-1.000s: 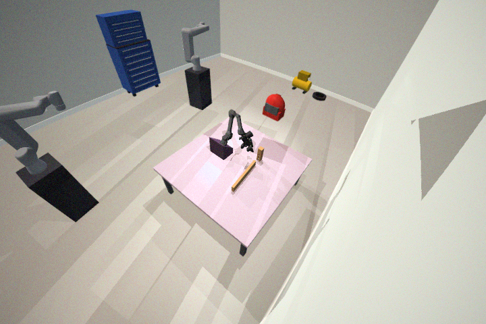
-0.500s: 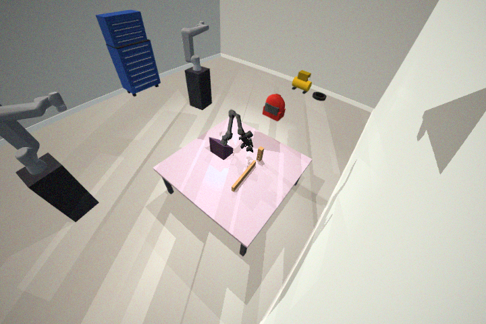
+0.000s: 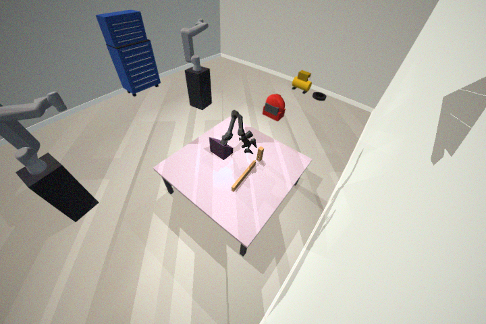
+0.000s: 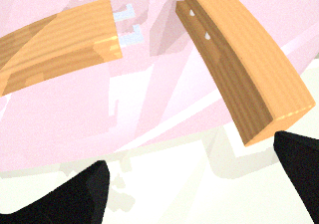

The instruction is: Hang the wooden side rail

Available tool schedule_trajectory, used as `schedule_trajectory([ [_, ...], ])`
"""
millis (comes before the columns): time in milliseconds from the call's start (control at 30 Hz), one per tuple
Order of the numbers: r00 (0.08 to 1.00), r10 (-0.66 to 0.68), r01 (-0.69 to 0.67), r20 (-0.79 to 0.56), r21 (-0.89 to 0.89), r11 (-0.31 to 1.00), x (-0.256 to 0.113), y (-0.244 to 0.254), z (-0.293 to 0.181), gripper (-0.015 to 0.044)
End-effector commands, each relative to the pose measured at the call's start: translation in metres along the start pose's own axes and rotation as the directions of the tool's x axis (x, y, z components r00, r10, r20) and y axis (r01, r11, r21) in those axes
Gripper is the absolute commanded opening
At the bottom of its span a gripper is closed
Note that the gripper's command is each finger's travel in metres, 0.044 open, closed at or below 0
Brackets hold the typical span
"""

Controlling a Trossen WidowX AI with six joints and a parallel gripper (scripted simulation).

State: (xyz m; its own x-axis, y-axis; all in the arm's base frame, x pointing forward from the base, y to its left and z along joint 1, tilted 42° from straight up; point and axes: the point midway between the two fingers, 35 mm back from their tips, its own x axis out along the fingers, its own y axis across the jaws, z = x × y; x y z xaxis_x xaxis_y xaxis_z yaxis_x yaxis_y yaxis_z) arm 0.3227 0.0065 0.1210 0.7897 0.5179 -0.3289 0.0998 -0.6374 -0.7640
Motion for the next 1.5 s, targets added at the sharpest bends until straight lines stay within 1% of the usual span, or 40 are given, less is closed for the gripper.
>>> schedule_trajectory([
  [0,0.999,-0.045,0.045,-0.006,0.215,0.976,0.006,0.003,-0.006,0.044],
  [133,0.996,-0.094,0.086,-0.004,0.428,0.899,0.012,0.006,-0.008,0.044],
  [300,0.988,-0.153,0.113,0.003,0.662,0.741,0.019,0.01,-0.008,0.044],
  [500,0.975,-0.221,0.094,0.017,0.872,0.481,0.025,0.016,-0.005,0.044],
  [700,0.958,-0.285,0.016,0.036,0.984,0.18,0.029,0.022,0.001,0.044],
  [833,0.944,-0.325,-0.064,0.053,0.998,-0.025,0.032,0.026,0.007,0.044],
  [967,0.929,-0.362,-0.16,0.072,0.962,-0.221,0.033,0.031,0.014,0.044],
  [1100,0.913,-0.397,-0.263,0.093,0.879,-0.398,0.033,0.035,0.023,0.044],
  [1233,0.896,-0.428,-0.361,0.117,0.752,-0.551,0.033,0.04,0.032,0.044],
  [1300,0.89,-0.438,-0.391,0.125,0.702,-0.595,0.033,0.042,0.036,0.044],
  [1467,0.89,-0.439,-0.395,0.126,0.696,-0.6,0.033,0.042,0.036,0.044],
])
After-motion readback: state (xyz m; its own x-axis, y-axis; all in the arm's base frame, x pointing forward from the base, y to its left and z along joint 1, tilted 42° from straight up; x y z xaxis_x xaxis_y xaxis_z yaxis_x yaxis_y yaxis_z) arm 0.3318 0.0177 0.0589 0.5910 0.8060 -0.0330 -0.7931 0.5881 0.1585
